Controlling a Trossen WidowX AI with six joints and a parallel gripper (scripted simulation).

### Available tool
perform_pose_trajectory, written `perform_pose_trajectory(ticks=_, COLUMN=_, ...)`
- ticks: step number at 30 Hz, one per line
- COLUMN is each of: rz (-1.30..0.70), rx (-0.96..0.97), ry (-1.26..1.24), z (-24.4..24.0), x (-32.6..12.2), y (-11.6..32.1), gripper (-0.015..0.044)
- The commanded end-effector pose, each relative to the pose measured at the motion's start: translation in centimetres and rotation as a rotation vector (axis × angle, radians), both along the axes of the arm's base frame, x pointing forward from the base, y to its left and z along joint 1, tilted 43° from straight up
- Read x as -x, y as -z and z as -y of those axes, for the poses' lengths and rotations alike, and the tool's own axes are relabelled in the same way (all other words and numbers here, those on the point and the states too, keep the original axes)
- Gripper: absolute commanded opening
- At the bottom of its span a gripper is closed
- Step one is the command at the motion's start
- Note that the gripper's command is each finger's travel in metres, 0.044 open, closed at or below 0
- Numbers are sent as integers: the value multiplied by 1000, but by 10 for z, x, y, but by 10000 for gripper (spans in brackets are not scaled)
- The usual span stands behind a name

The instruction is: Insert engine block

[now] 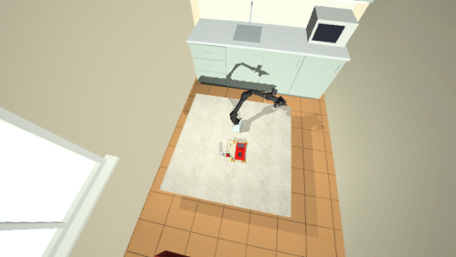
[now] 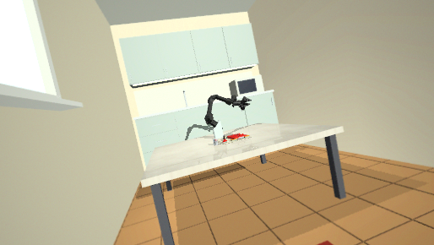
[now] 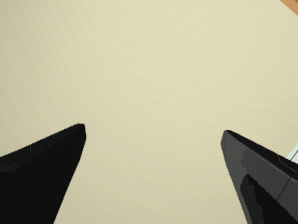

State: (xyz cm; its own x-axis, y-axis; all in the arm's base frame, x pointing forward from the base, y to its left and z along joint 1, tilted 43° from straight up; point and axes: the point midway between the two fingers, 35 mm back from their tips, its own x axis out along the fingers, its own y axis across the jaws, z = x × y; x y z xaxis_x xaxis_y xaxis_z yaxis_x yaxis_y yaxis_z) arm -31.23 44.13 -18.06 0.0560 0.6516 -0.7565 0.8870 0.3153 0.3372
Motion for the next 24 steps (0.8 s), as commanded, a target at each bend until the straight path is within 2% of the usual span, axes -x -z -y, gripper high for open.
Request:
perform_pose_trajectory(ticks=1, rz=0, rx=0, ry=0, z=0, x=0, y=0, gripper=426)
perform_pose_trajectory(ticks=2, rz=-2, rx=0, ry=5, z=-1, x=-1, y=0, gripper=440)
perform_pose_trajectory(ticks=24, rz=-204, rx=-25, ry=674, z=-58, x=-158, y=-29, gripper=440)
